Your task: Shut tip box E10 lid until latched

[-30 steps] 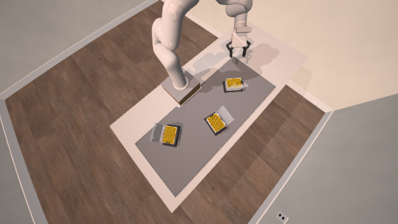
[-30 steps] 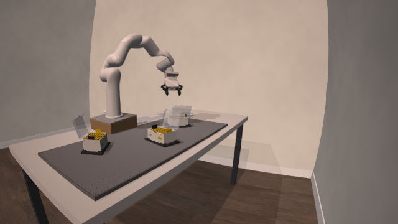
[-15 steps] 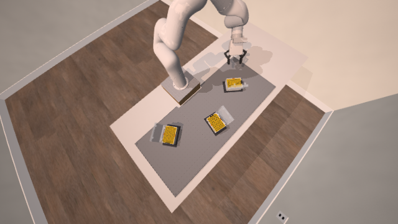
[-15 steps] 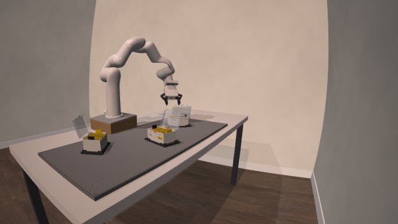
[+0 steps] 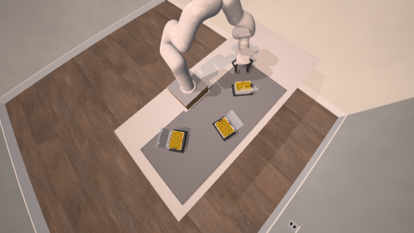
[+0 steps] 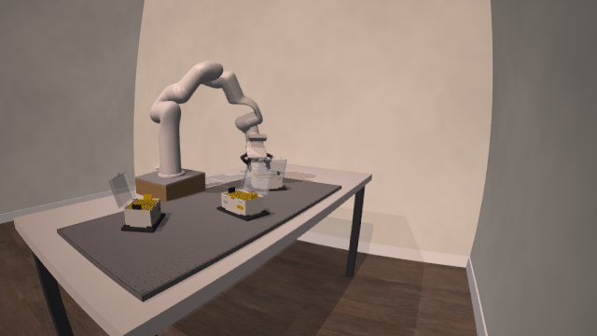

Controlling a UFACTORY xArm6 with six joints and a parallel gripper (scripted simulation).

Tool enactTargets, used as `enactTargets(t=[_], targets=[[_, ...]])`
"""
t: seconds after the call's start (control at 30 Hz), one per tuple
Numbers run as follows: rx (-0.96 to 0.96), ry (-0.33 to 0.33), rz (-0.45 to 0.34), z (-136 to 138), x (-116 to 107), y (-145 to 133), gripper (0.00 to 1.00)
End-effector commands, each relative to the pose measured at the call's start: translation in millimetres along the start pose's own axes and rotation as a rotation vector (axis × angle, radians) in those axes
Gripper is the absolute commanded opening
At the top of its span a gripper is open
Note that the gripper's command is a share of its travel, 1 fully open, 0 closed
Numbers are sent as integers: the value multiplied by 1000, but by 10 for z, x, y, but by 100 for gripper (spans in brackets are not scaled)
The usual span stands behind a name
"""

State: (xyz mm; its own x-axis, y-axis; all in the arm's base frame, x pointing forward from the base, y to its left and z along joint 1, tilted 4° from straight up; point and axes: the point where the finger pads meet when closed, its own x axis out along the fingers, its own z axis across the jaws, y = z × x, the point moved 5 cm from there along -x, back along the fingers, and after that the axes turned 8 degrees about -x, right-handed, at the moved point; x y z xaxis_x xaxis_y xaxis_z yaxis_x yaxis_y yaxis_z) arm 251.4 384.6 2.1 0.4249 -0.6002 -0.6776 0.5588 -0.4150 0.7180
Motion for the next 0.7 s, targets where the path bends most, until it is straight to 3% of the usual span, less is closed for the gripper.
enactTargets(t=[0.0, 0.13, 0.67], targets=[[3, 3, -1, -36, 81, -91, 100], [3, 3, -1, -56, 223, -231, 100], [3, 3, -1, -57, 223, -232, 100]])
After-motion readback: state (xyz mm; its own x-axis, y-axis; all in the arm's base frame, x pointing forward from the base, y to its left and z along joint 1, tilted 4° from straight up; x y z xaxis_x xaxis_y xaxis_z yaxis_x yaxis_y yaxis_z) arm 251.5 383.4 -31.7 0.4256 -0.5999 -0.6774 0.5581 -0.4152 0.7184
